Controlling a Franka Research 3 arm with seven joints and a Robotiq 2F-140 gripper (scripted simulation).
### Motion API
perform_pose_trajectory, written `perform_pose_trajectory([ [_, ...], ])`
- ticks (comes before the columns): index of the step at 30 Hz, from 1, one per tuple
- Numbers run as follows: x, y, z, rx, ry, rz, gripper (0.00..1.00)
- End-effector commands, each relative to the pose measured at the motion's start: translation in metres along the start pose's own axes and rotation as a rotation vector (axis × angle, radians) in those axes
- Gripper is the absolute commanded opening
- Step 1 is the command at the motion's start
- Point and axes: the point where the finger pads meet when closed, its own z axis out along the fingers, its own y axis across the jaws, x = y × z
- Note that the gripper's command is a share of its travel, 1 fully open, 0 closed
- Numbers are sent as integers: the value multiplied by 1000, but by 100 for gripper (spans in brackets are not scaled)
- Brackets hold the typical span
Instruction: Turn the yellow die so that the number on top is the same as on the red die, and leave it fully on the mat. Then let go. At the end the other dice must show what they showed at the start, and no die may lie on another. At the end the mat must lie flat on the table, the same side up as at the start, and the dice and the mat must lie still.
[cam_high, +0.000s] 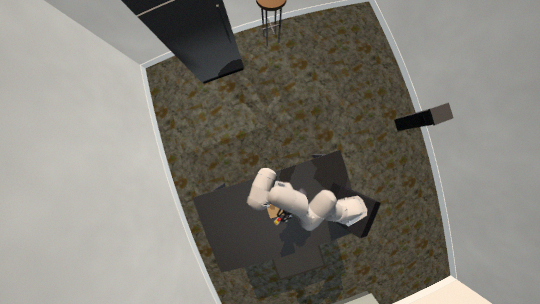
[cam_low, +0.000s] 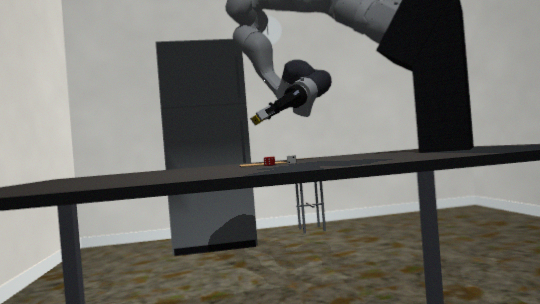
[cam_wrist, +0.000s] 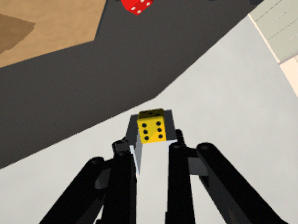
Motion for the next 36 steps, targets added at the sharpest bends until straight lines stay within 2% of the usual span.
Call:
perform_pose_trajectory([
  [1,6,-16,-2,57,11,-164,13],
  [13,28,-47,-14,167,74,-317,13],
  [25,32,-49,-13,170,76,-323,13],
  [36,53,-58,-4,170,76,-323,13],
])
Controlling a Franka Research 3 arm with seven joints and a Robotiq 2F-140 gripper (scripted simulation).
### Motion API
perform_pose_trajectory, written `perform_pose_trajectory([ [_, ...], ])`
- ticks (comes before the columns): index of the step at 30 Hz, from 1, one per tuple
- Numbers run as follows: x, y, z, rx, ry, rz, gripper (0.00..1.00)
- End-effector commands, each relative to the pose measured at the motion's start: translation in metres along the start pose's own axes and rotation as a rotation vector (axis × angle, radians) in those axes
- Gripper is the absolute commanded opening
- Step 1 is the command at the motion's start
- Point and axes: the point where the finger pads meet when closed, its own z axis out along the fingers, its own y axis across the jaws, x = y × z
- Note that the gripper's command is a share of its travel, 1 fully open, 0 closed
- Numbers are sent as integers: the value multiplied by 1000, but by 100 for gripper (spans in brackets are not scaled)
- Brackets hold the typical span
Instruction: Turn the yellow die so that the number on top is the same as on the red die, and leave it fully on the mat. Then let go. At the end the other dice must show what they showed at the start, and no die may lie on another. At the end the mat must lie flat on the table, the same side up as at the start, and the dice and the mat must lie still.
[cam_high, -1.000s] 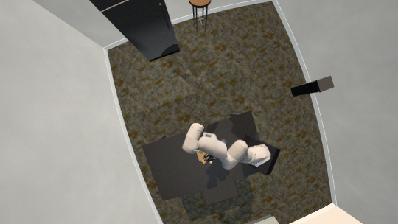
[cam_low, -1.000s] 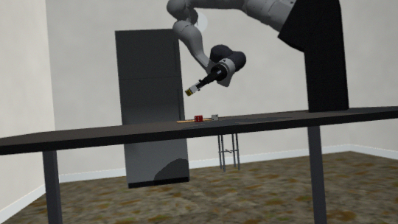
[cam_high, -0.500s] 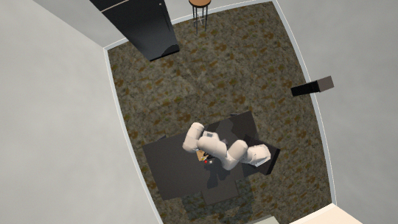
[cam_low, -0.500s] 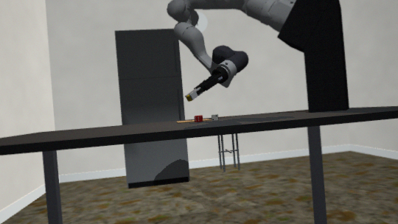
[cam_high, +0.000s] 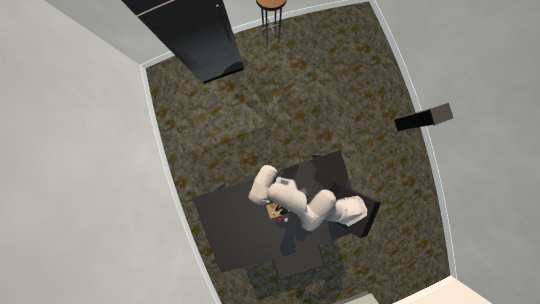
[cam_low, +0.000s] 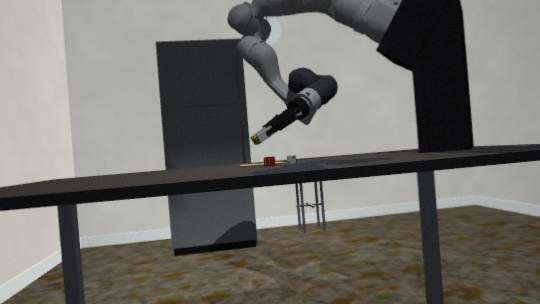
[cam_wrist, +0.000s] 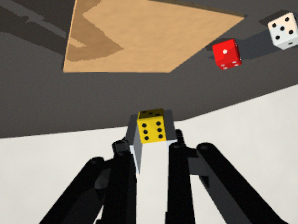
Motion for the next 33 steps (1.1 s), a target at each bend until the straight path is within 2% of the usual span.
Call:
perform_pose_trajectory([
  [1,9,2,4,-6,0,-21,13],
  [13,41,1,21,-6,0,-21,13],
  [33,45,1,23,-6,0,-21,13],
])
